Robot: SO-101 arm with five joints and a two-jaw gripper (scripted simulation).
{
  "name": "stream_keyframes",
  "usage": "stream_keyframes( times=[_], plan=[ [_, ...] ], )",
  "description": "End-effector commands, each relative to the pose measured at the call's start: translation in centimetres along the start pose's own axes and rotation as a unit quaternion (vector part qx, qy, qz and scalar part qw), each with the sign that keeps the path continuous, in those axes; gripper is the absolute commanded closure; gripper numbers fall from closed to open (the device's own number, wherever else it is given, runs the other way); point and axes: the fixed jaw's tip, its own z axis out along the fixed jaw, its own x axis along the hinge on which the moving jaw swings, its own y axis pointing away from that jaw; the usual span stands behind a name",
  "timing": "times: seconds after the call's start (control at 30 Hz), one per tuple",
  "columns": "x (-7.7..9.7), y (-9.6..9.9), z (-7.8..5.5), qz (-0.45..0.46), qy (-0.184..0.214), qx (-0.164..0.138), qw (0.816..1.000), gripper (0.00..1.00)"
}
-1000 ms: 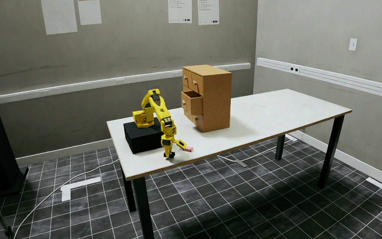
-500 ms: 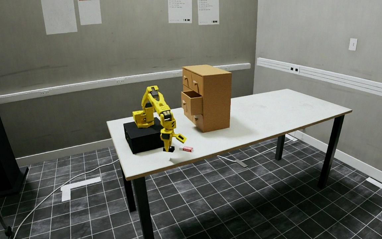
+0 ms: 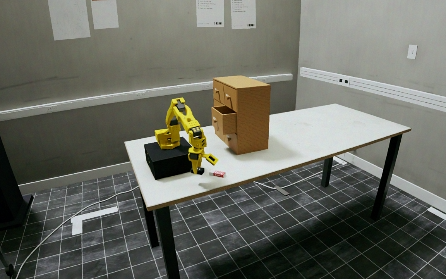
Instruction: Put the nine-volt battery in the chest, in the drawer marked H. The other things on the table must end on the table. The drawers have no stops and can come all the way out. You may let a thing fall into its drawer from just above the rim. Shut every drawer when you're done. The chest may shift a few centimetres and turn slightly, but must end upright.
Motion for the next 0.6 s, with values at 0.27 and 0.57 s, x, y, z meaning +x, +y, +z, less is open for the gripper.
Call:
stream_keyframes(
  times=[0.27,0.57],
  plan=[
    [-0.1,2.7,-0.6,0.073,-0.018,0.01,0.997,1.0],
    [0.7,5.2,-0.4,0.139,-0.018,0.008,0.99,1.0]
  ],
)
